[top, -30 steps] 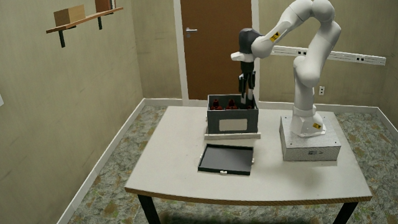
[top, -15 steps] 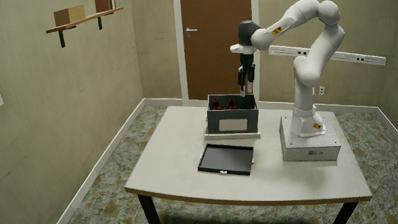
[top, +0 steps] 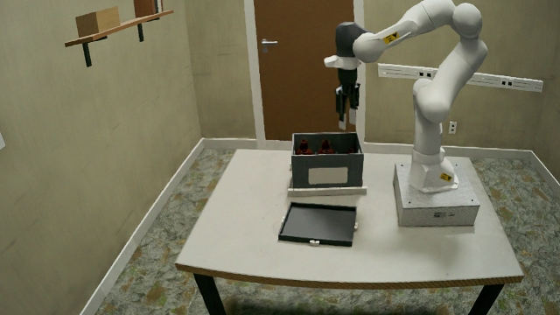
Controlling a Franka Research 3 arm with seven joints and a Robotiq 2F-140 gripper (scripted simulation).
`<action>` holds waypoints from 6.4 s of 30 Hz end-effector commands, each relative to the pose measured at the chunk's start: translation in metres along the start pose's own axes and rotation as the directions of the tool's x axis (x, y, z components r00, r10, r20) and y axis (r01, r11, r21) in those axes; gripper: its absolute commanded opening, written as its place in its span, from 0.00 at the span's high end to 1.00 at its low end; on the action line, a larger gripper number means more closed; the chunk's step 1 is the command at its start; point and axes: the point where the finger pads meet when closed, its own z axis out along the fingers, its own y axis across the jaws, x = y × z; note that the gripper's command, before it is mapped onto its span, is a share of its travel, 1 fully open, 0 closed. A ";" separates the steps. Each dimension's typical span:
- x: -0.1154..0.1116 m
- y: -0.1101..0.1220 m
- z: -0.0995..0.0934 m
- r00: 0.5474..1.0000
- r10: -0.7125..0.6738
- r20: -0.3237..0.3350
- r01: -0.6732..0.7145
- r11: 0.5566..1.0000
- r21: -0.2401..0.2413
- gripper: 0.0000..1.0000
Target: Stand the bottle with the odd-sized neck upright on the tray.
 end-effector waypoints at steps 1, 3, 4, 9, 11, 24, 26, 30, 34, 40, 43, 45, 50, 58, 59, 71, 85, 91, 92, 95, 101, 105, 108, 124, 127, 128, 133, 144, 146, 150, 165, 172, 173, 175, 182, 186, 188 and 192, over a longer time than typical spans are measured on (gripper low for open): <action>-0.003 0.001 -0.002 1.000 -0.002 0.010 0.002 1.000 -0.003 0.56; -0.003 0.001 -0.002 1.000 -0.002 0.010 0.002 1.000 -0.003 0.90; -0.003 0.001 -0.002 1.000 -0.002 0.010 0.002 1.000 -0.003 0.90; -0.003 0.001 -0.002 1.000 -0.002 0.010 0.002 1.000 -0.003 0.90; -0.003 0.001 -0.002 1.000 -0.002 0.010 0.002 1.000 -0.003 0.90; -0.003 0.001 -0.002 1.000 -0.002 0.010 0.002 1.000 -0.003 0.90; -0.003 0.001 -0.002 1.000 -0.002 0.010 0.002 1.000 -0.003 0.90; -0.003 0.001 -0.002 1.000 -0.002 0.010 0.002 1.000 -0.003 0.90; -0.003 0.001 -0.002 1.000 -0.002 0.010 0.002 1.000 -0.003 0.90; -0.028 -0.027 -0.003 1.000 -0.004 0.012 0.004 1.000 0.002 0.90; -0.053 -0.050 -0.003 1.000 -0.004 0.012 0.004 1.000 0.000 0.90; -0.066 -0.059 -0.002 1.000 -0.002 0.011 0.002 1.000 -0.003 0.90; -0.067 -0.060 -0.002 1.000 -0.002 0.011 0.002 1.000 -0.003 0.90; -0.067 -0.060 -0.002 1.000 -0.002 0.011 0.002 1.000 -0.003 0.56; -0.067 -0.060 -0.002 1.000 -0.002 0.011 0.002 1.000 -0.003 0.56; -0.067 -0.060 -0.002 1.000 -0.002 0.011 0.002 1.000 -0.003 0.56; -0.067 -0.060 -0.002 1.000 -0.002 0.011 0.002 1.000 -0.003 0.56; -0.067 -0.060 -0.002 1.000 -0.002 0.011 0.002 1.000 -0.003 0.56; -0.067 -0.060 -0.002 1.000 -0.002 0.011 0.002 1.000 -0.003 0.56; -0.067 -0.060 -0.002 1.000 -0.002 0.011 0.002 1.000 -0.003 0.56; -0.067 -0.060 -0.001 1.000 -0.002 0.011 0.002 1.000 -0.003 0.56; -0.067 -0.060 0.002 1.000 -0.002 0.010 0.002 1.000 -0.003 0.56; -0.067 -0.060 0.004 1.000 -0.002 0.010 0.002 1.000 -0.003 0.56; -0.067 -0.060 0.022 1.000 -0.002 0.010 0.002 1.000 -0.003 0.56; -0.067 -0.060 0.026 1.000 -0.002 0.010 0.002 1.000 -0.003 0.56; -0.067 -0.060 0.027 1.000 -0.002 0.010 0.002 1.000 -0.003 0.56; -0.067 -0.060 0.031 1.000 -0.002 0.010 0.002 1.000 -0.003 0.56; -0.067 -0.060 0.040 1.000 -0.002 0.010 0.002 1.000 -0.003 0.56; -0.067 -0.060 0.041 1.000 -0.002 0.010 0.002 1.000 -0.003 0.56; -0.067 -0.060 0.041 1.000 -0.002 0.010 0.002 1.000 -0.003 0.56; -0.067 -0.060 0.042 1.000 -0.002 0.010 0.002 1.000 -0.003 0.56; -0.067 -0.060 0.042 1.000 -0.002 0.010 0.002 1.000 -0.003 0.56; -0.067 -0.060 0.042 1.000 -0.002 0.010 0.002 1.000 -0.003 0.56; -0.067 -0.060 0.042 1.000 -0.002 0.010 0.002 1.000 -0.003 0.56; -0.067 -0.060 0.042 1.000 -0.002 0.010 0.002 1.000 -0.003 0.56; -0.067 -0.060 0.042 1.000 -0.002 0.010 0.002 1.000 -0.003 0.56; -0.067 -0.060 0.042 1.000 -0.002 0.010 0.002 1.000 -0.003 0.56; -0.067 -0.060 0.042 1.000 -0.002 0.010 0.002 1.000 -0.003 0.56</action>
